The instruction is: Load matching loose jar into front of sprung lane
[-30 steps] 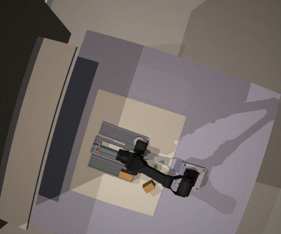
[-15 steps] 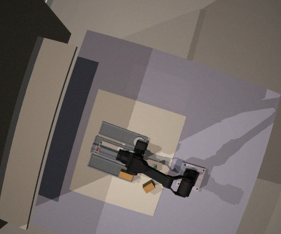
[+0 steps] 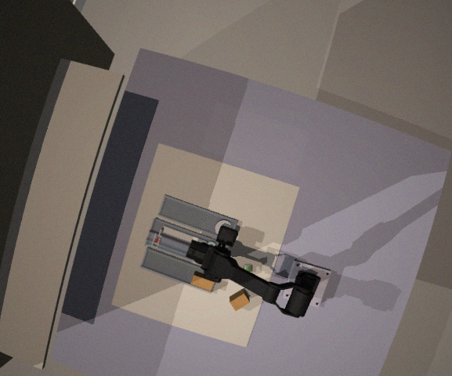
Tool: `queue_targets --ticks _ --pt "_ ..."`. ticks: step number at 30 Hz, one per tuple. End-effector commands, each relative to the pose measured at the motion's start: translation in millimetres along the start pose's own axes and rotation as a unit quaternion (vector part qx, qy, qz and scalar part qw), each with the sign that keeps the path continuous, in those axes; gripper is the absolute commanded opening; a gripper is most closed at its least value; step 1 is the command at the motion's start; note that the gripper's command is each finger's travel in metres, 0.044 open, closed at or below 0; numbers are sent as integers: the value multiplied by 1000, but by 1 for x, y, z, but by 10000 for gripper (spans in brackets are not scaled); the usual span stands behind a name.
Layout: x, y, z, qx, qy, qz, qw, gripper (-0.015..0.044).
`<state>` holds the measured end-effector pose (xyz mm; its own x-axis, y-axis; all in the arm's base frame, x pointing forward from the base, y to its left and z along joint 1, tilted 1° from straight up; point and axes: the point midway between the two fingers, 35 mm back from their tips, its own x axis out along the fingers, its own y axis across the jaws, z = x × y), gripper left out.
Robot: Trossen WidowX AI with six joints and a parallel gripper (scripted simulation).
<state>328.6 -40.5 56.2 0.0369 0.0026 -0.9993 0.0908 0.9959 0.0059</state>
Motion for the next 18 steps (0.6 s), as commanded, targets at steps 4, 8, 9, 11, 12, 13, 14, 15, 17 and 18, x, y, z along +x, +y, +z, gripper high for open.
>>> queue_targets --ticks 4,8,9,11,12,13,14,15,17,18 --pt "-10 0 0 2 -5 -1 1000 274" --pt "-11 0 -7 2 -4 -1 1000 274" --pt "-11 0 -11 2 -4 -1 1000 274" --pt "-12 0 -17 2 -4 -1 1000 274" --pt "-12 0 -21 2 -4 -1 1000 274" --pt "-12 0 -24 2 -4 -1 1000 274" --pt "-12 0 -28 2 -3 -1 1000 274" --pt "-12 0 -31 2 -3 -1 1000 274" --pt "-12 0 -38 2 -3 -1 1000 274" --pt "-12 0 -42 2 -3 -1 1000 274"
